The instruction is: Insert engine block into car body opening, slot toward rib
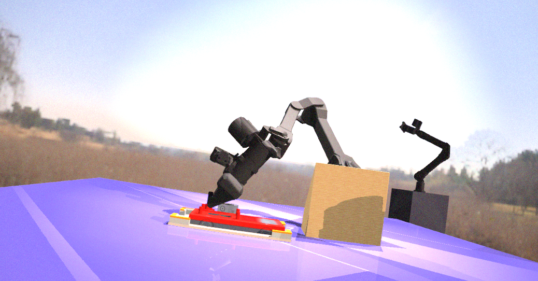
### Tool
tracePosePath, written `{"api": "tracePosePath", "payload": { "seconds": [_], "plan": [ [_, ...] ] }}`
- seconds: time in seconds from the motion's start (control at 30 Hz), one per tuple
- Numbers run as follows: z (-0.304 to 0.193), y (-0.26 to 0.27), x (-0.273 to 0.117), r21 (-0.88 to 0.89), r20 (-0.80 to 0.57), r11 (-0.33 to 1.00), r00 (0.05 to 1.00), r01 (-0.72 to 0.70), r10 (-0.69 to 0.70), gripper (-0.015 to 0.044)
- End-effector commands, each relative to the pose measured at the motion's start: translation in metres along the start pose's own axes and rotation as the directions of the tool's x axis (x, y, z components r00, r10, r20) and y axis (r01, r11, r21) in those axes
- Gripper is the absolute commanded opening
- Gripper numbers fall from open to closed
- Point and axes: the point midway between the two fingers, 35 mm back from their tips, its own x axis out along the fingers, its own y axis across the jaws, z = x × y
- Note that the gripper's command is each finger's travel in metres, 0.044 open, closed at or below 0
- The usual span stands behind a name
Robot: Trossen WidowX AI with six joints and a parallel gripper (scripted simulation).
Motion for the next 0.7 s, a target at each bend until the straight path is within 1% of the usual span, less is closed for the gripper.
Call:
{"api": "tracePosePath", "payload": {
  "seconds": [0.0, 0.33, 0.67],
  "plan": [
    [0.008, 0.002, 0.002, -0.089, -0.036, 0.995, 0.999, -0.042, 0.039, 0.044],
    [0.016, -0.002, -0.002, -0.35, -0.195, 0.915, 0.971, -0.199, 0.137, 0.044],
    [0.016, -0.026, -0.023, -0.54, -0.375, 0.749, 0.906, -0.384, 0.194, 0.044]
  ]
}}
